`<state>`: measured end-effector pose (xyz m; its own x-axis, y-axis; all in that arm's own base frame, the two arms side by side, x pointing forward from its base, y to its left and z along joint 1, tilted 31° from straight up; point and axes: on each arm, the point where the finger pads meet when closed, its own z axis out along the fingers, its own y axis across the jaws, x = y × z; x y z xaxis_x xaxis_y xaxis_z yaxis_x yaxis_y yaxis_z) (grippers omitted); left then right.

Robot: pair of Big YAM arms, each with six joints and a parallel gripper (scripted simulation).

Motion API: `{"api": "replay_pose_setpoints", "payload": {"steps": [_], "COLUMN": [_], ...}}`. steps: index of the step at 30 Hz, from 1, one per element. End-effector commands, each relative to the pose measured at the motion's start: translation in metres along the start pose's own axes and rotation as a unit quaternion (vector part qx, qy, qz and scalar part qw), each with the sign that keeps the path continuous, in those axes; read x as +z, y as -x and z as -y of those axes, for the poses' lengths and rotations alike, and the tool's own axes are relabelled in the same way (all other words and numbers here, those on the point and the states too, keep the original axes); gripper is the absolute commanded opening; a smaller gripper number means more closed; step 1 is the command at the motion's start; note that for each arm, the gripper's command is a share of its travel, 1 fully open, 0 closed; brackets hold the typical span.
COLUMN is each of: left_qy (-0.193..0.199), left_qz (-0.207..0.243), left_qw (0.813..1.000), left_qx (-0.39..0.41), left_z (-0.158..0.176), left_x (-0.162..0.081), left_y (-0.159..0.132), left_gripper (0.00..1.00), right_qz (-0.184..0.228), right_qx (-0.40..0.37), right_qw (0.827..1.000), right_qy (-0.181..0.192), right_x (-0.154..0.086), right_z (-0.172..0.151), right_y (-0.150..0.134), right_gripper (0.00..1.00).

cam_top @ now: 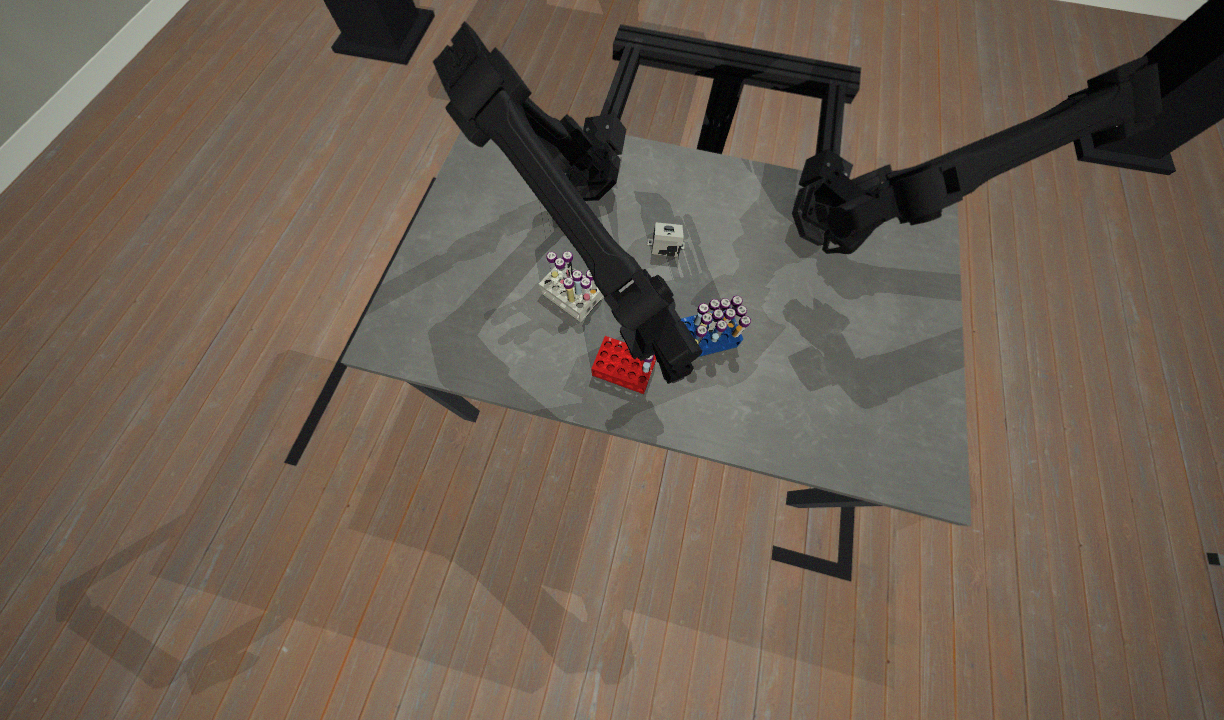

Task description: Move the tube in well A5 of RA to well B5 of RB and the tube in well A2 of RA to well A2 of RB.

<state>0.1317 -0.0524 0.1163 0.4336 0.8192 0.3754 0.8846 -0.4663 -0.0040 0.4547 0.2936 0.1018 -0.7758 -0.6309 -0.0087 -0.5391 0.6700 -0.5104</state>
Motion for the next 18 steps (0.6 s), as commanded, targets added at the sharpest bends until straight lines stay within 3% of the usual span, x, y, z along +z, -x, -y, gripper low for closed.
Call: {"api": "replay_pose_setpoints", "payload": {"steps": [1,18], "left_qy": [0.012,0.012], "left_qz": [0.004,0.004], "left_qw": [1.000,1.000], "left_qx": [-0.005,-0.005], "left_z": [-0.0079,-0.0079], "left_x": [-0.0095,-0.0095], "left_y": [-0.0007,-0.0007], "left_gripper": [0.30,0.30], "right_qz": [-0.009,-0.009], "right_qx": [-0.002,-0.002], "right_qw": [1.000,1.000], "right_qy": [-0.001,-0.001], "right_x": [0.0149,0.0225], "right_z": [0.0024,0.0021], "right_y": [-0.0008,-0.0022], "right_gripper": [0.30,0.30]}}
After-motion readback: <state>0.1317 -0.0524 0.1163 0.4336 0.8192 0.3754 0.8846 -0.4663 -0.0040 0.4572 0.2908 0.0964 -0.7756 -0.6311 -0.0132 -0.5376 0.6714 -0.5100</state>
